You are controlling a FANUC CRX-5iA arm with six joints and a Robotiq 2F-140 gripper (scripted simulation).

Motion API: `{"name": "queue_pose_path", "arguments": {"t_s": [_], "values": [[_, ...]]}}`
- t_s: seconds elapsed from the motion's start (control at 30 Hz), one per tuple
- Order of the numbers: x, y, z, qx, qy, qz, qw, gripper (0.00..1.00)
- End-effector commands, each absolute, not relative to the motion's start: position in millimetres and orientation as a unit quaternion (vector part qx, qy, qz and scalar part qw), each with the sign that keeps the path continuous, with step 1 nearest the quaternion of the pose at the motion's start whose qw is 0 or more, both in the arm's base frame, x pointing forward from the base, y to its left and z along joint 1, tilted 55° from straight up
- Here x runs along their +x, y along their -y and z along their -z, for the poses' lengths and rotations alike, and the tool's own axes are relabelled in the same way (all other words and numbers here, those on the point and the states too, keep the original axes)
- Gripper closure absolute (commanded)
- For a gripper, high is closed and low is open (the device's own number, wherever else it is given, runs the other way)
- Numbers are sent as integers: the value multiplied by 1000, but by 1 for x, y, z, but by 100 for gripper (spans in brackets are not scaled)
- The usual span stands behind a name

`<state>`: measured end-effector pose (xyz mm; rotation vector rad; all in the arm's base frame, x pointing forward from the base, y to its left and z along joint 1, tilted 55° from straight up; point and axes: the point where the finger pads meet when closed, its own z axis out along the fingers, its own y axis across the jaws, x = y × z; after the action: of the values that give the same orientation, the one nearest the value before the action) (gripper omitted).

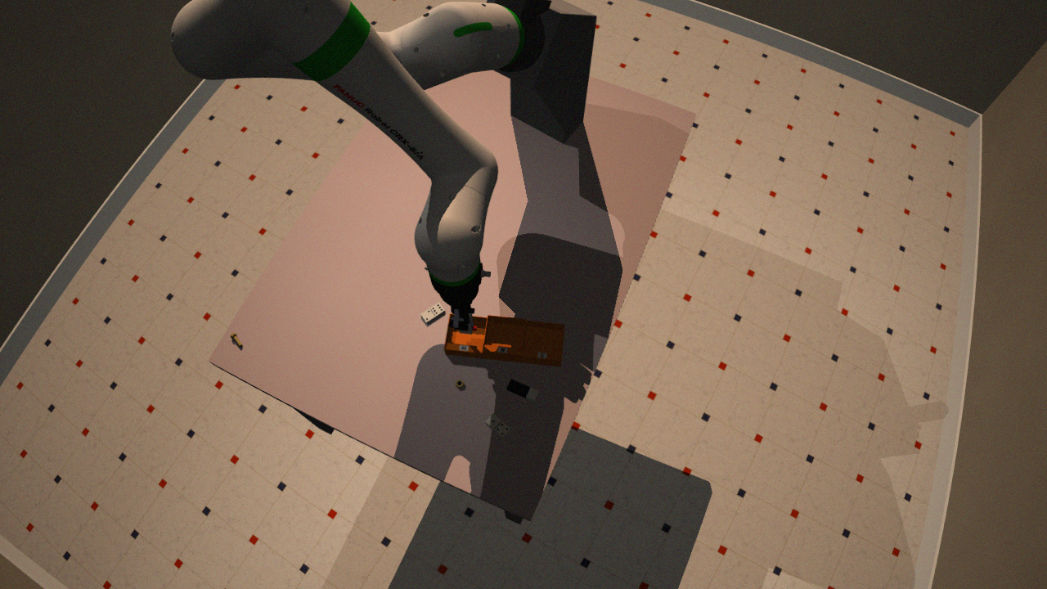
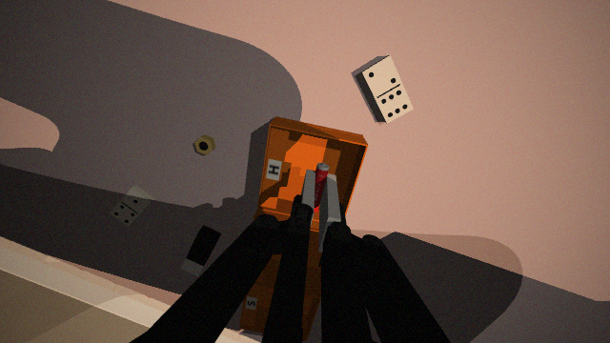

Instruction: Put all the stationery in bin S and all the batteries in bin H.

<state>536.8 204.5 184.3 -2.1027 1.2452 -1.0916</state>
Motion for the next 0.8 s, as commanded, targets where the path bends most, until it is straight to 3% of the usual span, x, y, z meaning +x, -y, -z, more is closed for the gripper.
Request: {"name": "queue_pose_path", "arguments": {"t_s": [0.0,0.77], "values": [[542,-205,-181,-764,-452,397,231,88],[556,-204,-171,-764,-452,397,231,88]]}}
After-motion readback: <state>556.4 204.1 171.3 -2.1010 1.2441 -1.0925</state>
